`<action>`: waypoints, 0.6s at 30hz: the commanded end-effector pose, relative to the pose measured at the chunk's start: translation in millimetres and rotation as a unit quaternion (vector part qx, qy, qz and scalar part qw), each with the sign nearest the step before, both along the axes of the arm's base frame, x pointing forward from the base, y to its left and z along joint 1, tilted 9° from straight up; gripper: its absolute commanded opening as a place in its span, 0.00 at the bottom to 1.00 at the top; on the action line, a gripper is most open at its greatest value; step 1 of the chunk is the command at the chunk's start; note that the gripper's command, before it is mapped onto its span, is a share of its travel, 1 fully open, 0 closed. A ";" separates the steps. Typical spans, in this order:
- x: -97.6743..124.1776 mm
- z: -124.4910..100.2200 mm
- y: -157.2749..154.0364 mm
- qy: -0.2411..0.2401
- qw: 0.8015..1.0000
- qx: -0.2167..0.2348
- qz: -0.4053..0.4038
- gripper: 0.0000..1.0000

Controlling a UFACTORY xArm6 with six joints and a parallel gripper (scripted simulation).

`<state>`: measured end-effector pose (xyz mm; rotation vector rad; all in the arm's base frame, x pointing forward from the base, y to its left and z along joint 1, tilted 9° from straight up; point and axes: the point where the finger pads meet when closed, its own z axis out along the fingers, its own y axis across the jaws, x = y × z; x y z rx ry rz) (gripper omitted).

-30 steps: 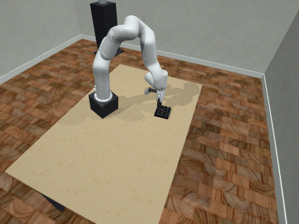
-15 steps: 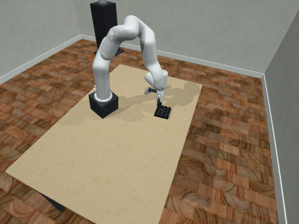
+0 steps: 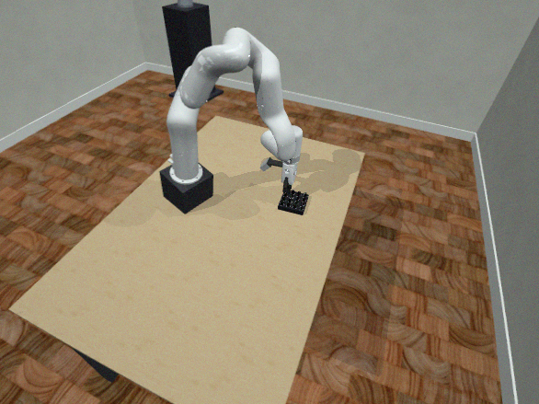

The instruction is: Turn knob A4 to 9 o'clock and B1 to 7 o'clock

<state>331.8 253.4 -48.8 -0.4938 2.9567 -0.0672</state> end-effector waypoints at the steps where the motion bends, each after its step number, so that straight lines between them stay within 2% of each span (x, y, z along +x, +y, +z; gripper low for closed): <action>1: 0.9 1.0 0.8 -0.001 1.000 0.001 0.000 0.19; 9: 0.5 4.1 0.9 -0.001 1.000 0.001 0.000 0.19; 18: -2.7 25.2 1.3 -0.001 1.000 0.001 0.000 0.19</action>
